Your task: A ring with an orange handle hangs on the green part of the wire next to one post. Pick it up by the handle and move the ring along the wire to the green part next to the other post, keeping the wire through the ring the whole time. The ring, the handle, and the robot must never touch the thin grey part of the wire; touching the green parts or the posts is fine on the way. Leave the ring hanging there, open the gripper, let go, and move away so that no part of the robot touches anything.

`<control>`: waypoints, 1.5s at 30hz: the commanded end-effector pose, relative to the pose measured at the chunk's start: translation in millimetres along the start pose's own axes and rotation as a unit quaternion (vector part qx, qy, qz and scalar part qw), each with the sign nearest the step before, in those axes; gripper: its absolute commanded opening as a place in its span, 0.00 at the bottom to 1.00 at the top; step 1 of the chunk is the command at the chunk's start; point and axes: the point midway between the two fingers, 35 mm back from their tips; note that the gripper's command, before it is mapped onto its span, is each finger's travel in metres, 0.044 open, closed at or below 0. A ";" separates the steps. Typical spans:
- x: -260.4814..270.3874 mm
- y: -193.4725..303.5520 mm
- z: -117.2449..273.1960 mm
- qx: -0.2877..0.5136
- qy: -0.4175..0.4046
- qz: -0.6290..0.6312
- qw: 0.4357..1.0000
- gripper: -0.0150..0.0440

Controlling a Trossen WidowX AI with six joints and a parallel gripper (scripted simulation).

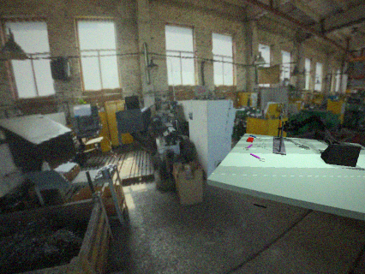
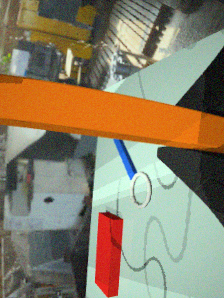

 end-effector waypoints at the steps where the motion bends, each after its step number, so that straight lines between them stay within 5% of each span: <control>1: 0.7 -9.8 11.1 0.026 0.002 0.009 1.000 0.00; 22: 28.5 -22.0 53.4 0.202 -0.020 -0.022 0.979 0.00; 45: 87.8 -36.7 54.7 0.194 -0.077 -0.196 0.958 0.00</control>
Point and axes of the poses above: the point midway between the two fingers, 35 mm back from their tips, its own z axis back along the fingers, its own x axis across the jaws, y = z × x, and after that the axes turned 4 degrees about z, right-handed
